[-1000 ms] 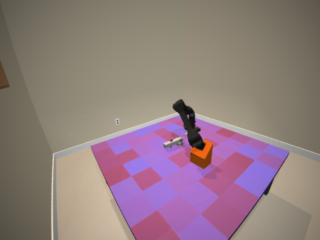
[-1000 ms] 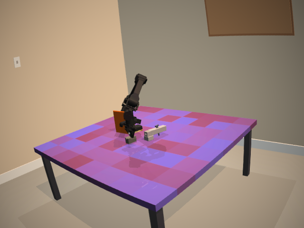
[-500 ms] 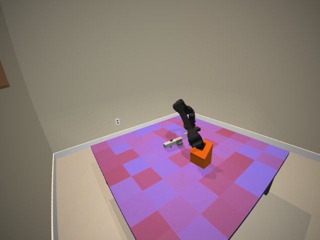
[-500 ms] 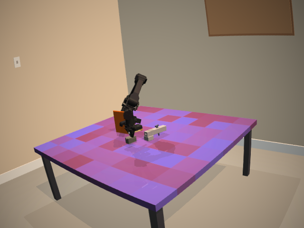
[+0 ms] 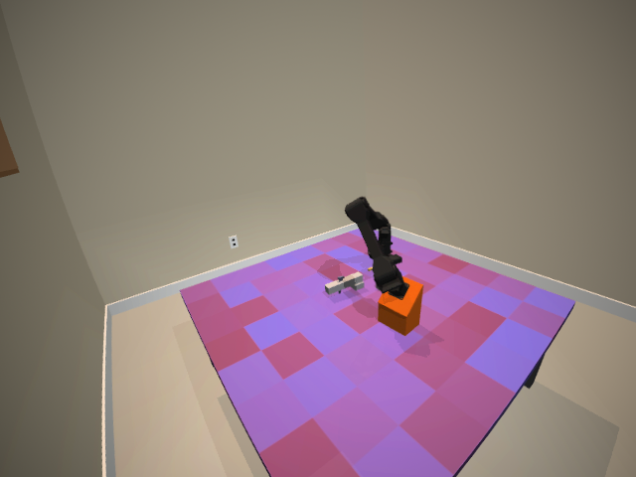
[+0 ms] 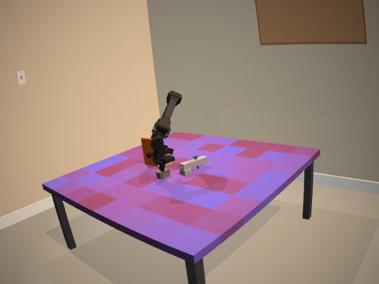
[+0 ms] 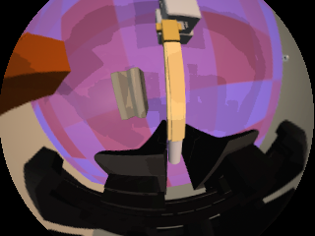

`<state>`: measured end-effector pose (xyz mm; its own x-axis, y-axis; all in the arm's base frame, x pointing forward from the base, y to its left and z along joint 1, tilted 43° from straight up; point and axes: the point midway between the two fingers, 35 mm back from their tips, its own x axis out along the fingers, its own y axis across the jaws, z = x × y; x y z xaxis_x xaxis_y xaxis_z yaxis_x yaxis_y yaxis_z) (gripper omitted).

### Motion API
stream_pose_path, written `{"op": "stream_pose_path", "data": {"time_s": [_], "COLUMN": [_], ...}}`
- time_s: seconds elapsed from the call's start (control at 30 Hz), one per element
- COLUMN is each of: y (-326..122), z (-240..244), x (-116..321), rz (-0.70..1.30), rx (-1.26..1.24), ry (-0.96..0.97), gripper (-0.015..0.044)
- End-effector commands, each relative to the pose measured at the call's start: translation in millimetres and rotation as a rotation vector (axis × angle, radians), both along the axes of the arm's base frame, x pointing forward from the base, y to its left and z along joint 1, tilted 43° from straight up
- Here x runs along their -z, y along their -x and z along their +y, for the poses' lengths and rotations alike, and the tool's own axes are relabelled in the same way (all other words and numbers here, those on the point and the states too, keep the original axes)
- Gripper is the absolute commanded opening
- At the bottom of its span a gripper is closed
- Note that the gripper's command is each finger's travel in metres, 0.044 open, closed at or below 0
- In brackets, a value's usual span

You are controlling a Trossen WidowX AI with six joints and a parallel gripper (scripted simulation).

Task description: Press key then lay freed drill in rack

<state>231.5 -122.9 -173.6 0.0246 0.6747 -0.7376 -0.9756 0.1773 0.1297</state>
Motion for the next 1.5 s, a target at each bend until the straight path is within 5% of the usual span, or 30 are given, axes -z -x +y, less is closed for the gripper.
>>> {"op": "stream_pose_path", "data": {"time_s": [0.0,1.47], "y": [7.5,53.3], "z": [-0.3,18.9], "x": [0.2,22.6], "rz": [-0.004,-0.001], "rx": [0.001,0.001], "ry": [0.006,0.006], "gripper": [0.0,0.0]}}
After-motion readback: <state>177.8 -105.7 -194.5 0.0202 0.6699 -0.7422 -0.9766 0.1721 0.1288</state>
